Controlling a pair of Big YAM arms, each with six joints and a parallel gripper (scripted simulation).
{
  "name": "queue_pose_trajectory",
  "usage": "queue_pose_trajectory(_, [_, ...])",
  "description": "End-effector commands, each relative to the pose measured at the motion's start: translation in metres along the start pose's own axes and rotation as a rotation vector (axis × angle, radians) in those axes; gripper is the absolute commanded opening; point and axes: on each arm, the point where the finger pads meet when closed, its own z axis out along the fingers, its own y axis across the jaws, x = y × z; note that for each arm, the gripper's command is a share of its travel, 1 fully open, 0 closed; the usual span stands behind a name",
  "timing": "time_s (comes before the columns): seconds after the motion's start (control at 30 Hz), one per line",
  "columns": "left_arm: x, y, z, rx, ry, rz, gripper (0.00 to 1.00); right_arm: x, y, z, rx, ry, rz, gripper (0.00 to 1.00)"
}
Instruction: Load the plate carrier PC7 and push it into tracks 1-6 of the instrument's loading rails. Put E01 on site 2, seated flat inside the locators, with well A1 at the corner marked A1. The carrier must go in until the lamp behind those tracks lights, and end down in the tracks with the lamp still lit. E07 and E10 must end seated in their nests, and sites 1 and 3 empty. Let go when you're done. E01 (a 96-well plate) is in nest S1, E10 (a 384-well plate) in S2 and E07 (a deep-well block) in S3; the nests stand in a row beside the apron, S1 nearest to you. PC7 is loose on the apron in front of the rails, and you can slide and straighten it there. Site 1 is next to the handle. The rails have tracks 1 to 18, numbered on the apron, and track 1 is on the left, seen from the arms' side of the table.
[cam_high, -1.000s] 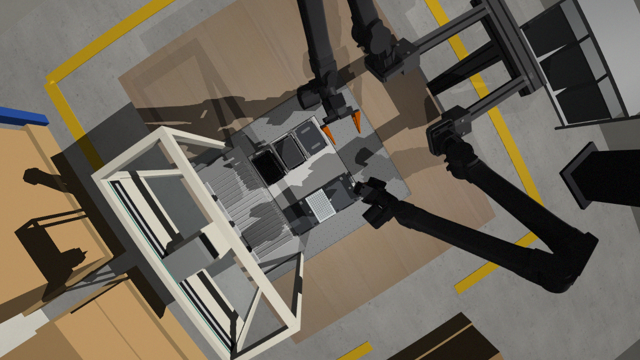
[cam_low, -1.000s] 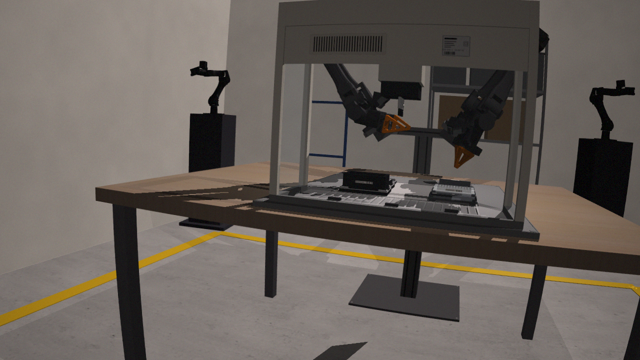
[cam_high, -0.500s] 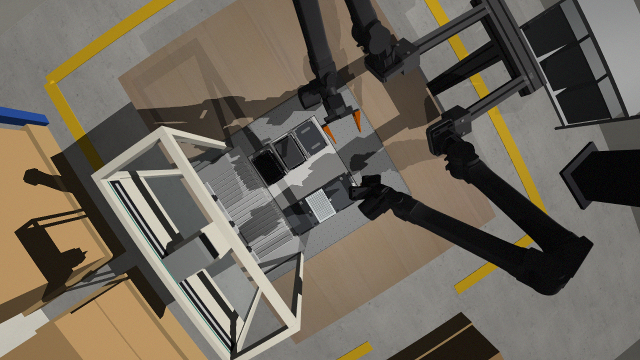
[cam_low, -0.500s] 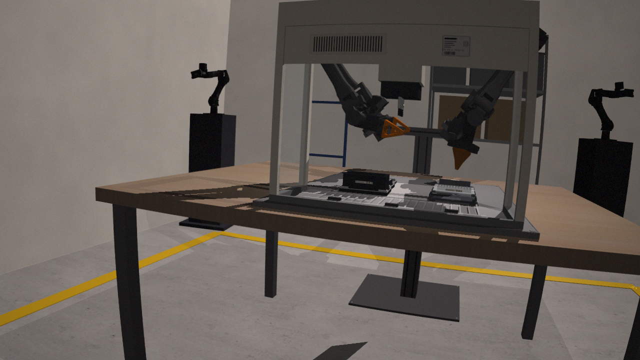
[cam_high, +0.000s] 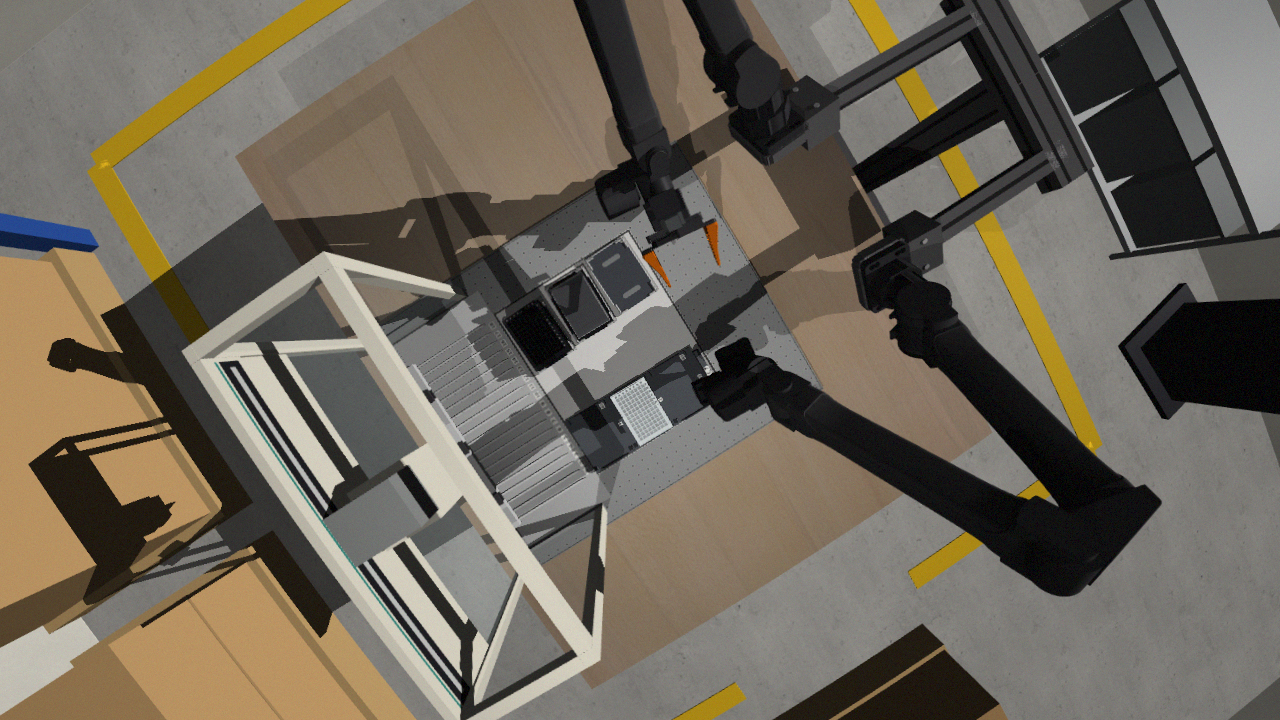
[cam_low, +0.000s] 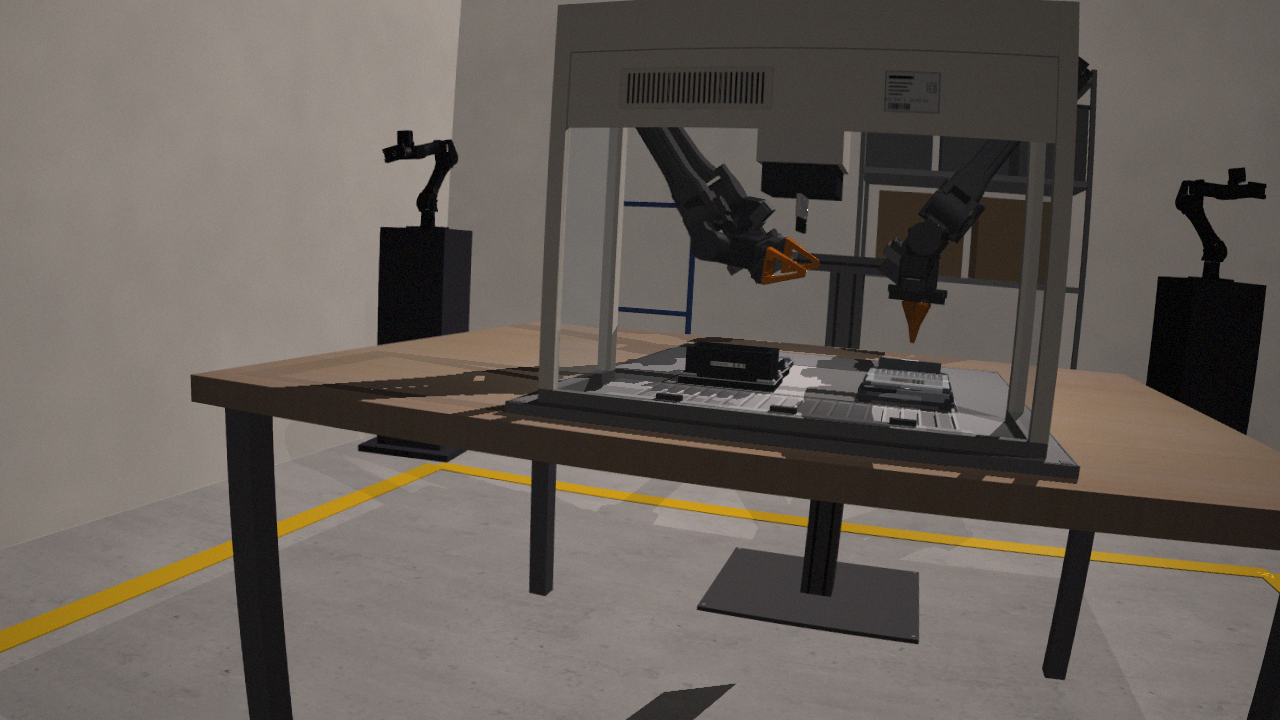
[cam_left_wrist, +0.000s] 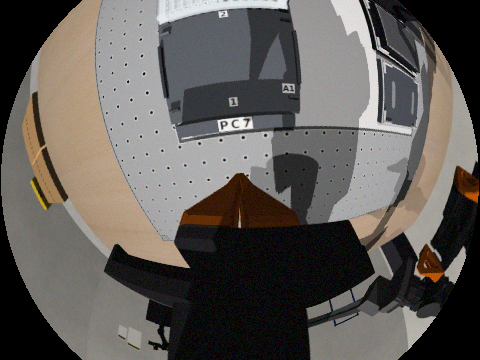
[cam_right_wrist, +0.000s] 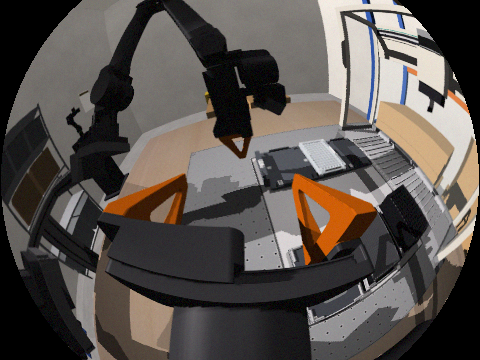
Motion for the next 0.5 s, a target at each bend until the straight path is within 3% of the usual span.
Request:
queue_pose_trajectory(0.0, [-0.011, -0.007, -0.003, -0.028, 0.030, -0.104, 0.00, 0.007, -0.007, 0.000, 0.024, -0.008, 0.041, 1.00])
queue_pose_trajectory(0.37, [-0.015, -0.002, -0.009, -0.028, 0.011, -0.102, 0.00, 0.017, -0.008, 0.000, 0.034, -0.002, 0.085, 1.00])
queue_pose_trajectory(0.47, [-0.008, 0.000, 0.005, -0.029, 0.037, -0.107, 0.00, 0.019, -0.009, 0.000, 0.038, -0.006, 0.100, 1.00])
